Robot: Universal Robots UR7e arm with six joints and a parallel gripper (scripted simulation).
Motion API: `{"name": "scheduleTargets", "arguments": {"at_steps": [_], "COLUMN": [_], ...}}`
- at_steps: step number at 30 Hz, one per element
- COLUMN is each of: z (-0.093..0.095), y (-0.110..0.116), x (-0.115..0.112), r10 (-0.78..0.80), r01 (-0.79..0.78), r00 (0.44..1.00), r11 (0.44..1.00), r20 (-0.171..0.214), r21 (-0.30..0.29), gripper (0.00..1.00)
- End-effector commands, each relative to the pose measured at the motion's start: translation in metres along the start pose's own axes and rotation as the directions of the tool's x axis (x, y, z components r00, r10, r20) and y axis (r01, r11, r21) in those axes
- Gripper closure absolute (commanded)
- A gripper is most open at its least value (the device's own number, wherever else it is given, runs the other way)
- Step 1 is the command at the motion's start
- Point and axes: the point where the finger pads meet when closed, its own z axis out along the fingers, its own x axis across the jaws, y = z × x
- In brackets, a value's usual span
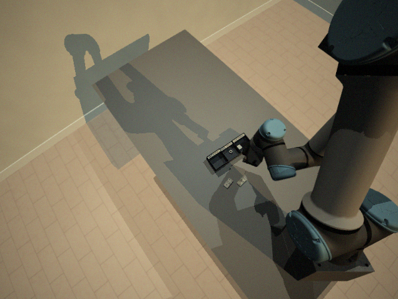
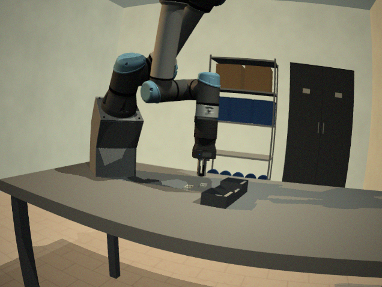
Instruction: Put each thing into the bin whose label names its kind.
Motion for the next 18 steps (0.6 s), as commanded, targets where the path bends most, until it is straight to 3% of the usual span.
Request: {"name": "scheduleTargets", "arguments": {"at_steps": [1,12,15,16,18], "z": [0.000,0.001,0.001,0.001,0.001], "y": [0.008,0.032,0.032,0.033,0.033], "x": [0.022,0.084,0.086,0.087,0.087], "r10": [0.144,0.429,0.453,0.521,0.552], "r01": [-0.144,-0.429,-0.453,-0.521,-0.552], "r00": [0.990,0.903,0.891,0.853,0.834], "r11": [0.990,0.903,0.891,0.853,0.834], "r20": [0.003,-0.010,-0.009,-0.003,0.003], "r21": [0.001,0.002,0.002,0.001,0.000], "gripper": [0.66,0.66,0.66,0.66,0.66]}}
